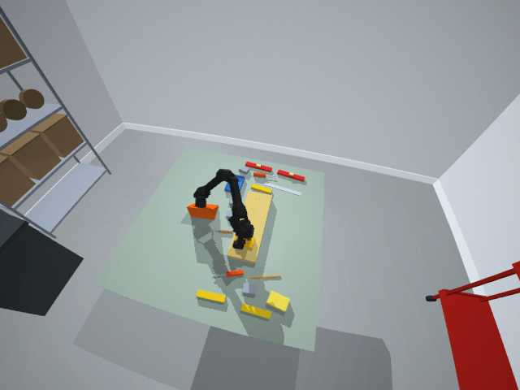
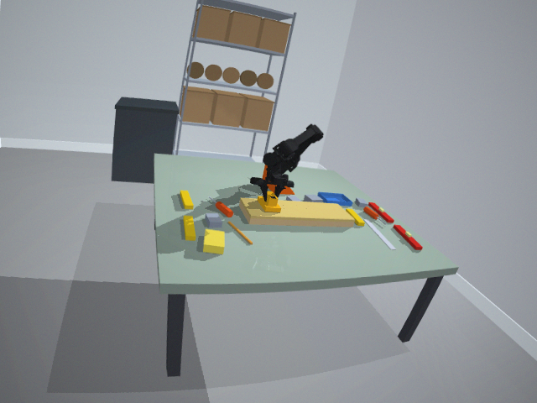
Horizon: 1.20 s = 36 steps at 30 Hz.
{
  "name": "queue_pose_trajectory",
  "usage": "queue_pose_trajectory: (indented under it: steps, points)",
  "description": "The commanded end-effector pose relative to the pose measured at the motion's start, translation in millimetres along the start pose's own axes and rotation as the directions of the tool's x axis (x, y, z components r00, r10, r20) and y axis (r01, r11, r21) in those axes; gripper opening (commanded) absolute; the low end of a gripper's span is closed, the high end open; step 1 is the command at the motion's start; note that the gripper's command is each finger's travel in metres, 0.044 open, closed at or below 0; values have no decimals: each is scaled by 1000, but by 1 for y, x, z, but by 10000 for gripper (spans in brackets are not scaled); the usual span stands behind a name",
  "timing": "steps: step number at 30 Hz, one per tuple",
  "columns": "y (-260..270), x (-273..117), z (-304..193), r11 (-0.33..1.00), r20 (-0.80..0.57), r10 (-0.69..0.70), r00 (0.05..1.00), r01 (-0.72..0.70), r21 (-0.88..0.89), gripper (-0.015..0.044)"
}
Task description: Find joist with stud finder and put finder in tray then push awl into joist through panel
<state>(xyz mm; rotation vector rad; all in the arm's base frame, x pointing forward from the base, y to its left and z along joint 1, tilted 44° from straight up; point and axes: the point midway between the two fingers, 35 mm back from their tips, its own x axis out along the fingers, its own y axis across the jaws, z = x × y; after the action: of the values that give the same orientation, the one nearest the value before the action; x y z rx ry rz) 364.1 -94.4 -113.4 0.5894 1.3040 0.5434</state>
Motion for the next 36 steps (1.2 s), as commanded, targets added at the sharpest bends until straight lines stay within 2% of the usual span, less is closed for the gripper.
queue_pose_trajectory:
  steps: [1, 36]
  points:
    - [10, 1, -1, 1000, -2, 6, 1000, -6, 3, 0]
    - [86, 1, -1, 1000, -3, 11, 1000, -11, 5, 0]
